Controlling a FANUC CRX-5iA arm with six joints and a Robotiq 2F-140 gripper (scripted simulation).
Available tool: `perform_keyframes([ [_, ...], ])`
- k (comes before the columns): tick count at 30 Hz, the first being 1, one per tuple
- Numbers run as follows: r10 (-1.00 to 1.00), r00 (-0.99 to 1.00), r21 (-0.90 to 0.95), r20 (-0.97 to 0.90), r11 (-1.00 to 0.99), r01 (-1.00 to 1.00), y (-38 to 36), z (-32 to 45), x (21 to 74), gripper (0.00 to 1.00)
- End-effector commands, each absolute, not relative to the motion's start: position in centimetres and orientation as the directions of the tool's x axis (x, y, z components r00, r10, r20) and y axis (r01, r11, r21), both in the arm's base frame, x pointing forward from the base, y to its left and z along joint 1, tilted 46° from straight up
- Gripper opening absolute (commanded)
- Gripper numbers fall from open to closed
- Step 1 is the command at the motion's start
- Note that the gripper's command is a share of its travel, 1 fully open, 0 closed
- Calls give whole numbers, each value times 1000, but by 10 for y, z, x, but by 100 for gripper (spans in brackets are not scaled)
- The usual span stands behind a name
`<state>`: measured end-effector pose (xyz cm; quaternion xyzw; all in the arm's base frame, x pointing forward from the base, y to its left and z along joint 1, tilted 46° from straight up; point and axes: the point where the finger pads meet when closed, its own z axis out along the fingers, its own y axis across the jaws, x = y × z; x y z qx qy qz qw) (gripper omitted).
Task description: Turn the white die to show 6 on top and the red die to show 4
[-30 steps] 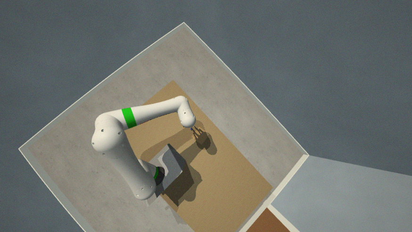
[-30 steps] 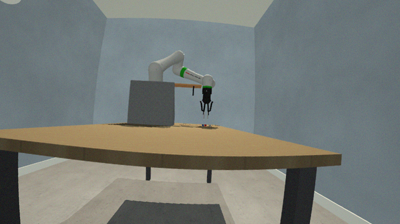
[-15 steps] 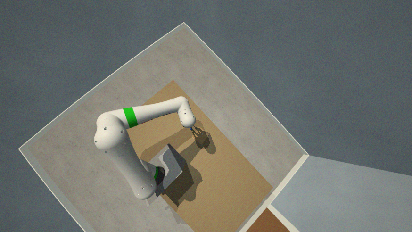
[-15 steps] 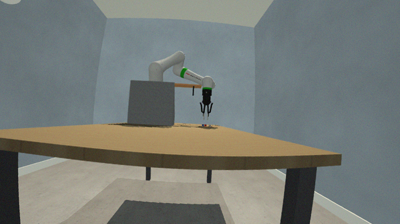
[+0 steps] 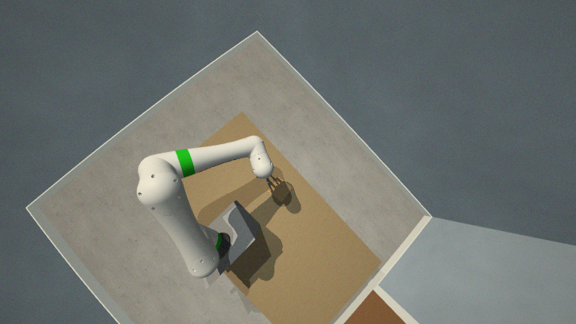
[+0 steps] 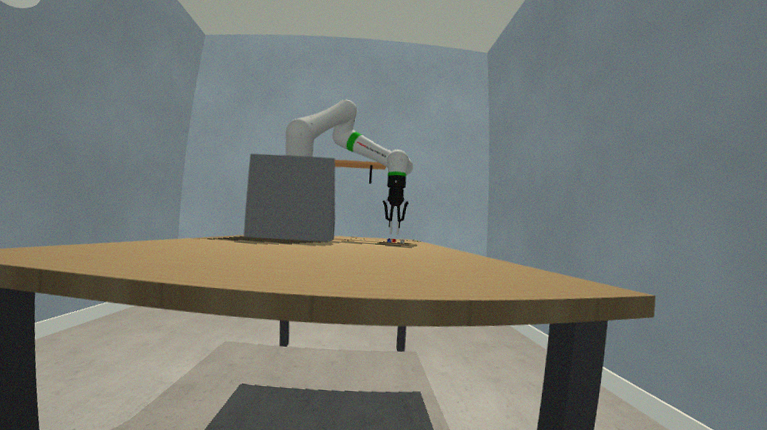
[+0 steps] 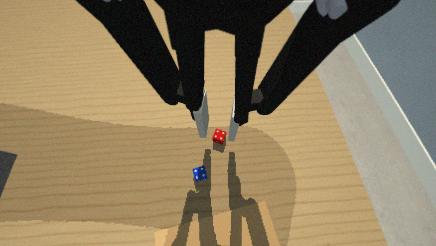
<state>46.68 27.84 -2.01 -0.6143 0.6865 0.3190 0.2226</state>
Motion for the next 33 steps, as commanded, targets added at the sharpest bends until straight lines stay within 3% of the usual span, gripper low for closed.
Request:
perform_keyframes([
  [1,-701,-146,164,-698,42,-986,282,-23,467,19],
  [33,-701,-146,164,-698,42,-986,288,-30,466,19],
])
